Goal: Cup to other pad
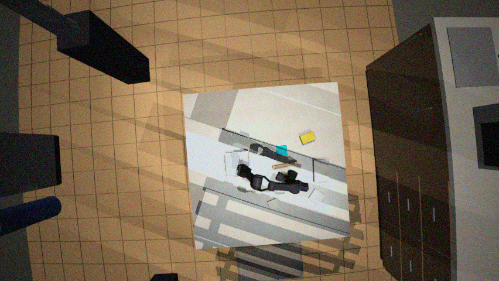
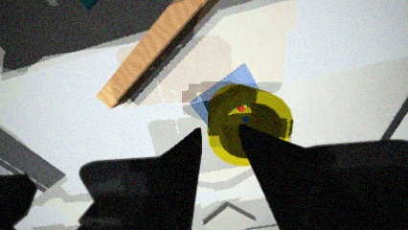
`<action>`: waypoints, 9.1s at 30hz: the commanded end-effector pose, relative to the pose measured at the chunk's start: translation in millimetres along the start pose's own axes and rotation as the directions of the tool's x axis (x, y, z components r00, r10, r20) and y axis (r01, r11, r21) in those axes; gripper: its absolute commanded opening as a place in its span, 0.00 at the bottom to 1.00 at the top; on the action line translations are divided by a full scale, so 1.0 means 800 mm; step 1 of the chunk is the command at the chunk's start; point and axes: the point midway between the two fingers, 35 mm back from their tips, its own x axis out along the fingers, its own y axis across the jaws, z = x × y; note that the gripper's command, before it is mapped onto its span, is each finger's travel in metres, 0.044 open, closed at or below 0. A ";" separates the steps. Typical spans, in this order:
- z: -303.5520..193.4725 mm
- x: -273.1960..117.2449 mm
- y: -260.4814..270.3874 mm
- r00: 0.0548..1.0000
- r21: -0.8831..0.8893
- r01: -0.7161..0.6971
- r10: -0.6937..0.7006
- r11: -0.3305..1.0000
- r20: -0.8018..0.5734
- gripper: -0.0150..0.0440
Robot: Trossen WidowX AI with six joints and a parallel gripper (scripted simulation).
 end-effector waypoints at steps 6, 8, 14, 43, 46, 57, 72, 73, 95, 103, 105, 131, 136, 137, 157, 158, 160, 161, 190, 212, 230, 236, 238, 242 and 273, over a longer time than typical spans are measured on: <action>0.000 0.022 0.005 1.000 -0.004 -0.013 0.013 1.000 0.001 0.54; 0.000 0.026 0.006 1.000 -0.004 -0.013 0.013 1.000 0.001 0.54; 0.000 0.037 0.008 1.000 -0.004 -0.013 0.013 1.000 0.001 0.54; -0.001 0.036 0.005 1.000 -0.001 -0.007 0.007 1.000 -0.002 0.32; -0.001 0.036 0.005 1.000 -0.001 -0.007 0.007 1.000 -0.002 0.29; -0.001 0.009 0.004 1.000 -0.002 -0.009 0.009 1.000 0.000 0.25; -0.003 -0.028 0.006 1.000 0.001 -0.012 0.012 1.000 -0.003 0.25; -0.003 -0.028 0.006 1.000 0.001 -0.012 0.012 1.000 -0.003 0.25; 0.018 -0.030 0.020 1.000 -0.002 -0.013 0.013 1.000 0.001 0.25; 0.039 -0.033 0.032 1.000 -0.003 -0.015 0.015 1.000 0.003 0.25; 0.044 -0.033 0.035 1.000 -0.003 -0.015 0.015 1.000 0.004 0.25; 0.109 -0.038 0.076 1.000 -0.004 -0.018 0.018 1.000 0.009 0.25; 0.121 -0.039 0.084 1.000 -0.004 -0.018 0.018 1.000 0.010 0.25; 0.123 -0.039 0.086 1.000 -0.004 -0.018 0.018 1.000 0.010 0.25; 0.170 -0.040 0.122 1.000 -0.004 -0.021 0.021 1.000 0.013 0.25; 0.172 -0.040 0.124 1.000 -0.004 -0.021 0.021 1.000 0.014 0.25; 0.177 -0.040 0.128 1.000 -0.004 -0.021 0.021 1.000 0.014 0.25; 0.179 -0.040 0.130 1.000 -0.004 -0.021 0.022 1.000 0.014 0.25; 0.226 -0.033 0.174 1.000 -0.003 -0.025 0.025 1.000 0.017 0.25; 0.229 0.008 0.177 1.000 -0.003 -0.025 0.025 1.000 0.017 0.25; 0.232 0.024 0.178 0.999 -0.008 -0.024 0.024 1.000 0.026 0.25; 0.232 0.024 0.178 0.999 -0.008 -0.024 0.024 1.000 0.026 0.25; 0.232 0.024 0.178 0.999 -0.008 -0.024 0.024 1.000 0.026 0.25; 0.232 0.024 0.178 0.999 -0.008 -0.024 0.024 1.000 0.026 0.39; 0.233 -0.015 0.176 0.999 -0.005 -0.024 0.024 1.000 0.021 0.50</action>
